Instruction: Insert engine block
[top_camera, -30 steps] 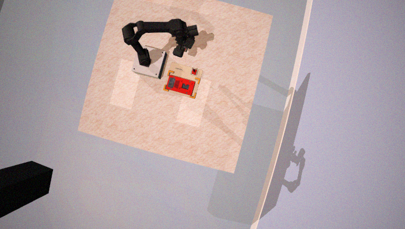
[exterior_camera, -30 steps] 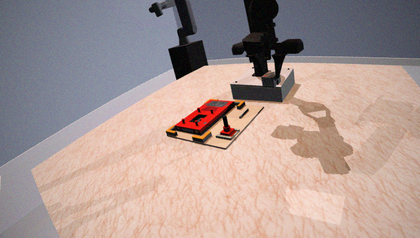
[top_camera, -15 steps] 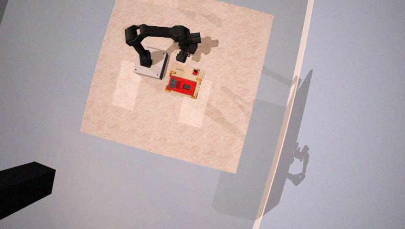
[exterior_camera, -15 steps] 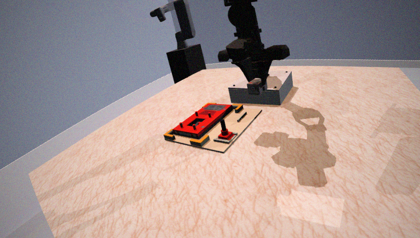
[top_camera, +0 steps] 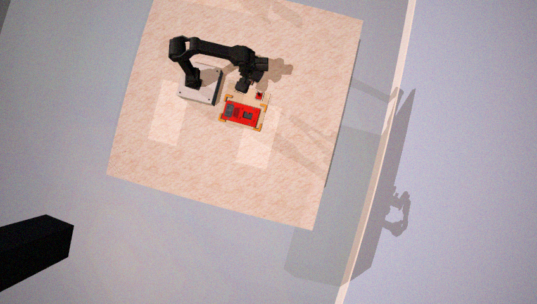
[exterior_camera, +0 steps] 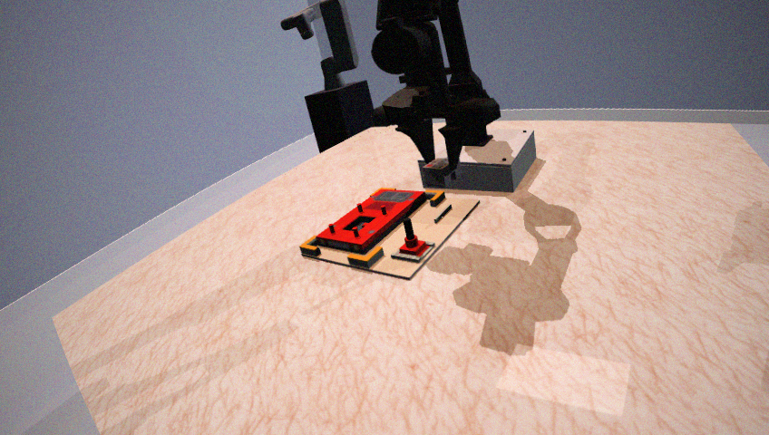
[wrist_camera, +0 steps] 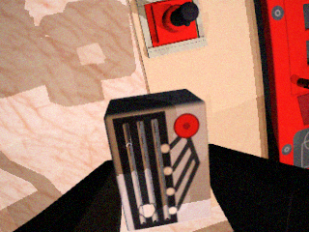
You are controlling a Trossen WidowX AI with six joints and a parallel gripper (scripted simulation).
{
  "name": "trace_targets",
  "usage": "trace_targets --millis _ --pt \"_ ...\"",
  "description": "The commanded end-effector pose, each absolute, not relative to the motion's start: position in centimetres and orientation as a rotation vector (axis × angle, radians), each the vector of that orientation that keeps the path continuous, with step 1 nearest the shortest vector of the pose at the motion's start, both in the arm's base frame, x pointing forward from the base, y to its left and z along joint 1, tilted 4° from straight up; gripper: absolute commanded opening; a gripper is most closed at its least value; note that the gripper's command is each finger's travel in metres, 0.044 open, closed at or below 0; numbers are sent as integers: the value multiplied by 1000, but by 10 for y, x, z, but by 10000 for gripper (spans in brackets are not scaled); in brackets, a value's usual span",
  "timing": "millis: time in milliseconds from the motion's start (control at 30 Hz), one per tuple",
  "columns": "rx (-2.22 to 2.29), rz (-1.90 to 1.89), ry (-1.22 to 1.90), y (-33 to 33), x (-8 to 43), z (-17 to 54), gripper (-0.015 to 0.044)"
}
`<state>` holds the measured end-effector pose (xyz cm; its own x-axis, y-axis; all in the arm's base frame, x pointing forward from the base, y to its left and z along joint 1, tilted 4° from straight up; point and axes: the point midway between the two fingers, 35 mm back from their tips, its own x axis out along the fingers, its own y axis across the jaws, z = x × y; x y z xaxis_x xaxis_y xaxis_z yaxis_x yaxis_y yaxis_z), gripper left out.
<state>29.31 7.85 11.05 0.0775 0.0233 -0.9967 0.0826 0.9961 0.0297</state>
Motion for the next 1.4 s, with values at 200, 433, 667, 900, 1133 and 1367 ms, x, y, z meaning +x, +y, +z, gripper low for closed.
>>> trace_targets --millis 200,433,667,900,1133,1367 --pt "66 -55 1503 48 303 99 0" --pt "64 -53 1503 28 309 93 0" --pt "62 -48 1502 7 315 87 0" --pt "52 -33 1502 -13 319 79 0" --pt "41 -15 1500 -34 323 72 0" --pt "30 3 1497 -56 326 65 0"
